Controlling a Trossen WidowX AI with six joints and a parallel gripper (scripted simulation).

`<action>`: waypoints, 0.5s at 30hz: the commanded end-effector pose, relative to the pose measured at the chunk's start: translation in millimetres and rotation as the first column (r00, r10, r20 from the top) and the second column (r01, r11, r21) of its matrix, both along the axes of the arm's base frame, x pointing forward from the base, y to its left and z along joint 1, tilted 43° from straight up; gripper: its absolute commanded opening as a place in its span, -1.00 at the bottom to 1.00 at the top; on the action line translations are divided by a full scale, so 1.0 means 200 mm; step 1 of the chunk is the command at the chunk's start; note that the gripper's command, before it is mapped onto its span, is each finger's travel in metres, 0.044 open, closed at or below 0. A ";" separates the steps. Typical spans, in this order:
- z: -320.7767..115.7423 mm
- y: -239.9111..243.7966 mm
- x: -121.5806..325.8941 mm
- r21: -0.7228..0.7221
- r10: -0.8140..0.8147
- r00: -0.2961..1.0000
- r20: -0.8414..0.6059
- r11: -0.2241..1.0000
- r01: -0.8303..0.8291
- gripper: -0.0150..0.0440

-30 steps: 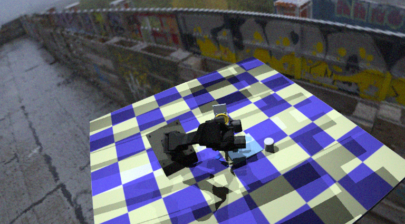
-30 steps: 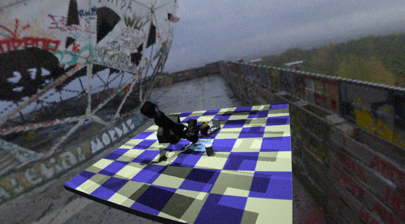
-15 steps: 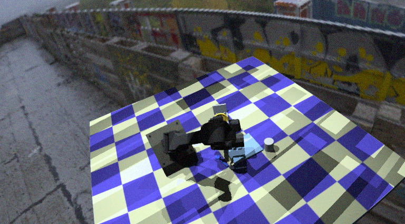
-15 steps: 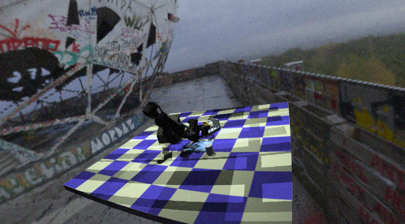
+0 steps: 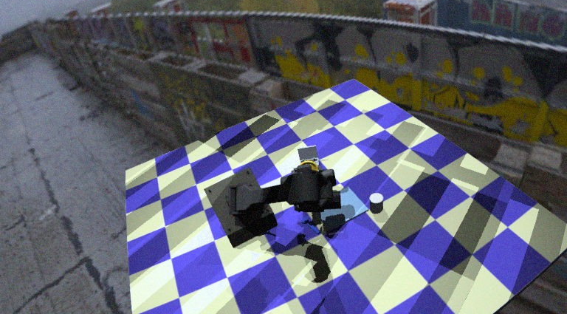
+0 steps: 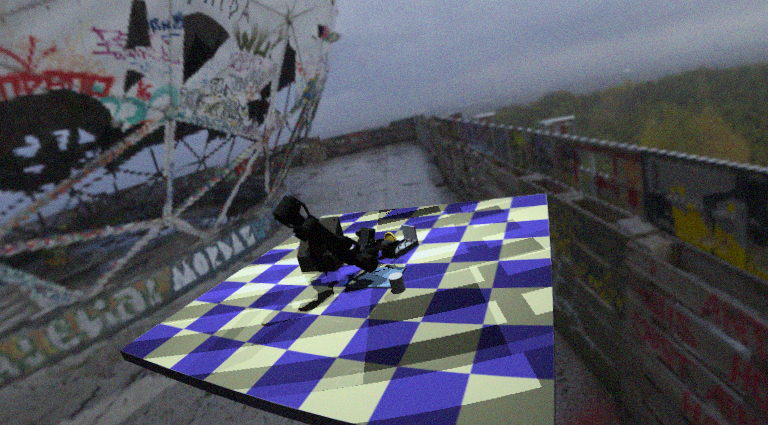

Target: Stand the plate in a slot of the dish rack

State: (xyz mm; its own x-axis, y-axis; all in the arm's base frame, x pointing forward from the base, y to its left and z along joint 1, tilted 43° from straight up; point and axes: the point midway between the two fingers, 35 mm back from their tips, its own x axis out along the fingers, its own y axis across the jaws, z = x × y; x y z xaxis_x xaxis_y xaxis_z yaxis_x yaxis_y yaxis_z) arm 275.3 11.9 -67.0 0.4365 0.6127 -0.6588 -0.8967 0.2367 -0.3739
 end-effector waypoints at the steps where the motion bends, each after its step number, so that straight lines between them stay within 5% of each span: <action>1: 0.00 0.00 0.00 0.001 -0.002 1.000 -0.002 1.000 0.002 -0.40; 15: 0.00 0.00 0.00 0.000 0.000 1.000 0.000 1.000 0.000 0.84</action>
State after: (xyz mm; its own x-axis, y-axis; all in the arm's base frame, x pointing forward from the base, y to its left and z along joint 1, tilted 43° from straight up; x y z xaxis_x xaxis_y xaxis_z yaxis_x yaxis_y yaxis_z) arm 275.3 11.9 -67.0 0.4365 0.6127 -0.6588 -0.8967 0.2368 -0.3740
